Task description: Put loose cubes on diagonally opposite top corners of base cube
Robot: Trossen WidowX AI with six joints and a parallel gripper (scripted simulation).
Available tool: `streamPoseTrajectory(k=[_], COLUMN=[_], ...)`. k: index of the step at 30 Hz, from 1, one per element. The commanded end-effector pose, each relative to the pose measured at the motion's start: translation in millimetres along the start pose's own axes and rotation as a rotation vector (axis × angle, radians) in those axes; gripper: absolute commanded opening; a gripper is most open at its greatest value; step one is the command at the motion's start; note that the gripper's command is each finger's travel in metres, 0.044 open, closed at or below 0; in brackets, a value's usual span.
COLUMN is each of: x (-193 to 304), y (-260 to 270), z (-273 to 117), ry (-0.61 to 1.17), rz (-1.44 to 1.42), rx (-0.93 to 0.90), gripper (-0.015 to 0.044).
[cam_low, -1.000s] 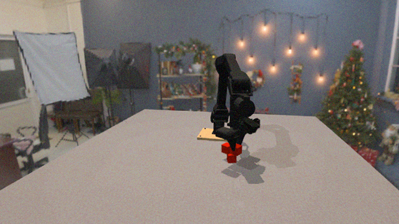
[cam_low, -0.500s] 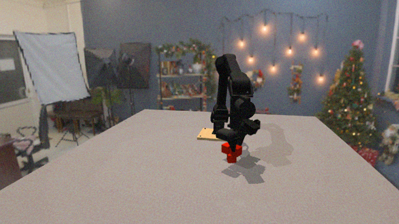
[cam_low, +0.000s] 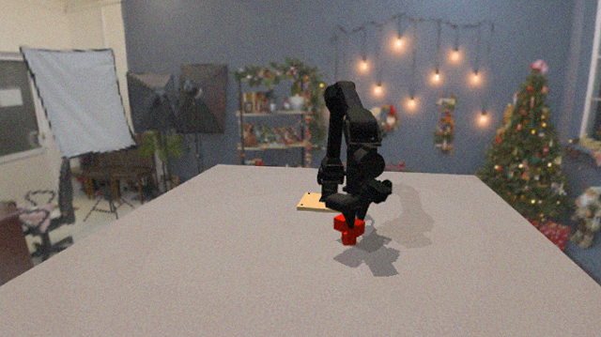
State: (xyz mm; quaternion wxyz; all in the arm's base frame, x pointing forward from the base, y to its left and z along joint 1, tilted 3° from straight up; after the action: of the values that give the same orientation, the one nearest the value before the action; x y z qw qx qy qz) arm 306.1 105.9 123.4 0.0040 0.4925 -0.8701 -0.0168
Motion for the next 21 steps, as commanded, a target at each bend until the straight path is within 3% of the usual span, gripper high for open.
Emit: streamPoseTrajectory(k=[1,21], x=[0,0], y=[0,0], z=[1,-34], ry=[0.003,0.000], rz=[-0.004,0.000], rx=[0.003,0.000], gripper=[0.0205,0.0205])
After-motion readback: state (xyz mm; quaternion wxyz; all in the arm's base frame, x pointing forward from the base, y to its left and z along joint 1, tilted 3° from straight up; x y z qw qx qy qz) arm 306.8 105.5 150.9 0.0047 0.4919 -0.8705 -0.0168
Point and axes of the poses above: the point midway between the two fingers, 35 mm back from their tips, its own z axis out along the fingers, its own y axis across the jaws, x = y × z, the point moved 5 cm from there along -z, back along the fingers
